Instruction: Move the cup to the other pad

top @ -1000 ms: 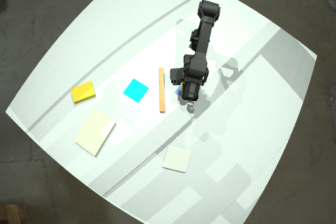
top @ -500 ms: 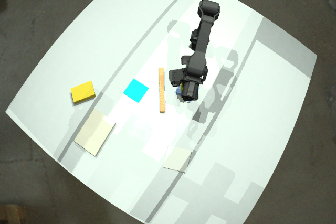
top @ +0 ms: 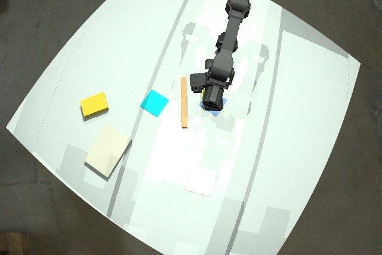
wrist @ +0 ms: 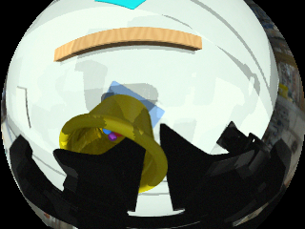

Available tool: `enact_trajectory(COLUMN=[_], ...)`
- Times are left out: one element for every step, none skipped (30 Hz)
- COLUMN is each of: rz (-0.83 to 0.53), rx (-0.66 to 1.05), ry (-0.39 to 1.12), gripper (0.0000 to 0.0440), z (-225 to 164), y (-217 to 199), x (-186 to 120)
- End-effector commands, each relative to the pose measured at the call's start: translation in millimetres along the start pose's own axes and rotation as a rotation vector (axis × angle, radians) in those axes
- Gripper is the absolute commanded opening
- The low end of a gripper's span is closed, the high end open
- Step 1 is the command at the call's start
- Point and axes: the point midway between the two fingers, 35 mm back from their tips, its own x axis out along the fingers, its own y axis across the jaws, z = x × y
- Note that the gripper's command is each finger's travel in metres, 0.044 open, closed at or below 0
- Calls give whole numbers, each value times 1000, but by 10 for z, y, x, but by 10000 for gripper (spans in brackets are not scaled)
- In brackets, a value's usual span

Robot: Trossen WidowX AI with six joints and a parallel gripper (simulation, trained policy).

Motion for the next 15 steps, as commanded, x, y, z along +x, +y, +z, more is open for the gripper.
enact_trajectory(rz=[46,53,60,68,75,81,88,94,101,107,114,120,126,133,139], rx=[43,52,61,70,79,88,96,105,114,122,131,139,147,156,164], ry=[0,-1,-2,-2,-3,-5,-6,-8,-10,-12,-14,-16,-19,-22,-25], gripper=[0,0,0,1,3,4,5,5,4,2,1,0,0,0,0], z=[54,67,80,94,109,125,142,160,178,197,216,237,260,283,308], y=[15,12,9,6,4,1,-1,-4,-5,-5,-5,-5,-4,-3,-1], x=[-168,-202,-235,-268,-301,-332,-362,-390,-416,-441,-463,-484,-504,-521,-537])
